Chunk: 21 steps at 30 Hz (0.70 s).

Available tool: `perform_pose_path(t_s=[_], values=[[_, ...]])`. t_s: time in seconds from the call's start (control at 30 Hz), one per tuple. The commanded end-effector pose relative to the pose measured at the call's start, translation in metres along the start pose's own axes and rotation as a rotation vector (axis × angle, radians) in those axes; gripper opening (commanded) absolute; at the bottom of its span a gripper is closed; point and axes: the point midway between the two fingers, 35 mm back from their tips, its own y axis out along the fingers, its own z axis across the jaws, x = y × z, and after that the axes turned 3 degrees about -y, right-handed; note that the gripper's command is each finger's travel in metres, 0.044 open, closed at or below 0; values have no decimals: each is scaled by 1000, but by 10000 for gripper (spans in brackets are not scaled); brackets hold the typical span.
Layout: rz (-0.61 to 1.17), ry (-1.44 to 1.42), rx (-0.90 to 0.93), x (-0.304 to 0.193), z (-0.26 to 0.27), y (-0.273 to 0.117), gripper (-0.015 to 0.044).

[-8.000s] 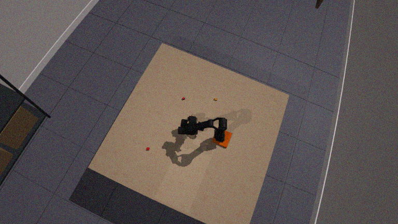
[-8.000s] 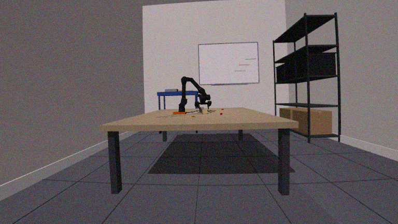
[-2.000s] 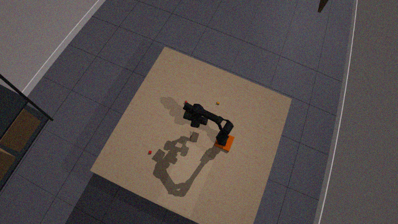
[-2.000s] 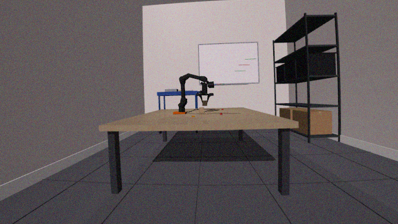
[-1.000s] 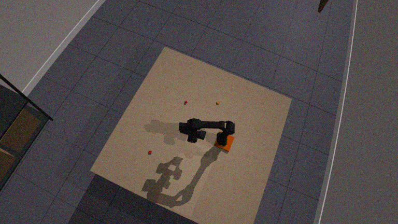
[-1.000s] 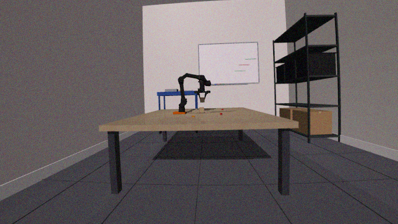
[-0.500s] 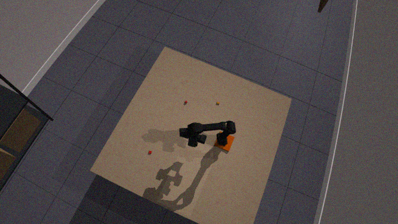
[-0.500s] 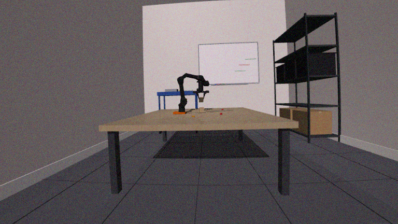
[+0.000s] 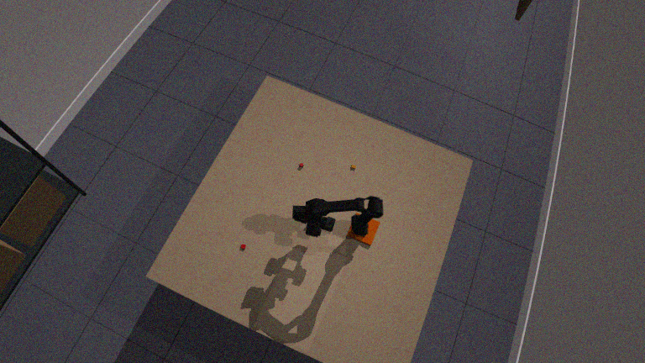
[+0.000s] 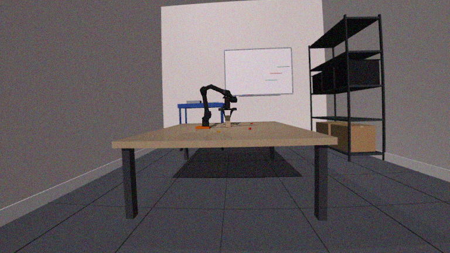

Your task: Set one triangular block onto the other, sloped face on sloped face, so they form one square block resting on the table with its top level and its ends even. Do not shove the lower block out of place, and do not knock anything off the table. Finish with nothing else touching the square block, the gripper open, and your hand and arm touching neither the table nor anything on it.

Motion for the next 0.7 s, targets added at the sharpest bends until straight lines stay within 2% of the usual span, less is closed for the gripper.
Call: perform_pose_path(t_s=[0.0,0.27,0.67], values=[[-5,-4,-7,-3,1,6,0],[-4,-4,-7,-14,2,33,0],[-13,-6,-9,-15,4,33,0]])
